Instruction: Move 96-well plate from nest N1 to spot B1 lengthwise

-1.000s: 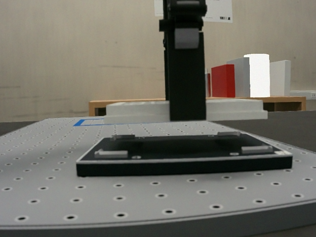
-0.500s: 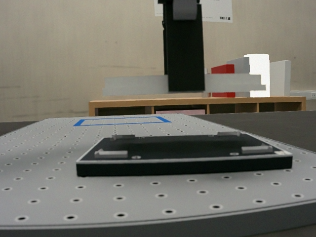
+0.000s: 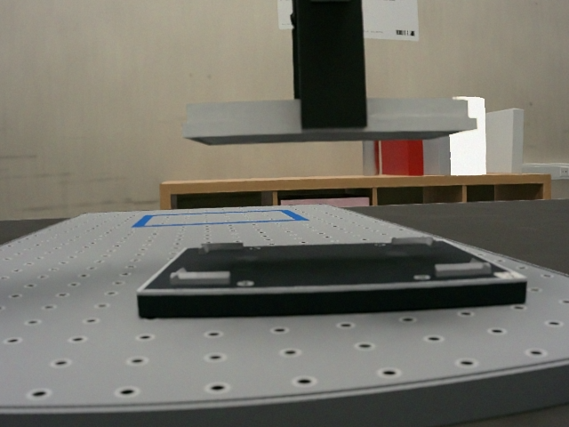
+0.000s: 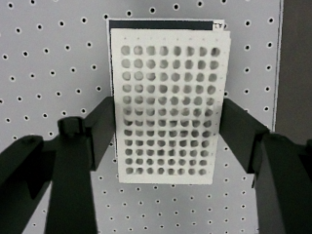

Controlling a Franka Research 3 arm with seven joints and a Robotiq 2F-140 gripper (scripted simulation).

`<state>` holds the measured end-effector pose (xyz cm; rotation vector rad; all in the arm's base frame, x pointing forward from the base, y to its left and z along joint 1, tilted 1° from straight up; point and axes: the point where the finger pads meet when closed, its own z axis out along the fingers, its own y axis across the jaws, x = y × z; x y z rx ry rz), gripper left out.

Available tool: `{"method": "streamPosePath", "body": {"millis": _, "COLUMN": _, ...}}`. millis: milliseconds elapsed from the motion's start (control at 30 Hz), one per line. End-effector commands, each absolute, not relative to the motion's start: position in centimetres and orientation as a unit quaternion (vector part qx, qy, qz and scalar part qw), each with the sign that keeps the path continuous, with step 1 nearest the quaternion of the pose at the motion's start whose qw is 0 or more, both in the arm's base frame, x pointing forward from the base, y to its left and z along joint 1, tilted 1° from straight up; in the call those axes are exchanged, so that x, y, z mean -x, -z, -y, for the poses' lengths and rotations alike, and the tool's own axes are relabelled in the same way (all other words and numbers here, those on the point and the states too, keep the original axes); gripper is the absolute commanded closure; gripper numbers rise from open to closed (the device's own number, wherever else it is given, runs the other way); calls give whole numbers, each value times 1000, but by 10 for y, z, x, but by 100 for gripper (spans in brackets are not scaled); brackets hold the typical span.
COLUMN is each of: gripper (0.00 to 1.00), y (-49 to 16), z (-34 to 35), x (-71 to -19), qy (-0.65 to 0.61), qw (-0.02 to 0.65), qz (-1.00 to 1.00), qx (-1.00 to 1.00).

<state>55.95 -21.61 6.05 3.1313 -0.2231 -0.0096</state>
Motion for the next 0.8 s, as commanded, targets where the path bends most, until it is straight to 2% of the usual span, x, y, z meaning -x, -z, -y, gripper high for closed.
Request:
{"method": "streamPosePath", "body": {"millis": 0, "gripper": 40, "y": -61, "z": 215, "x": -559, "qy": 5, "qw": 0, "qz": 69, "qx": -998}}
{"method": "streamPosePath", "body": {"millis": 467, "gripper": 40, "y": -61, "z": 215, "x": -559, "qy": 5, "qw": 0, "qz": 69, "qx": -998}}
{"method": "streamPosePath", "body": {"millis": 767, "gripper": 40, "y": -60, "z": 185, "x": -555, "qy": 5, "qw": -1, "qz": -1, "qx": -1000}}
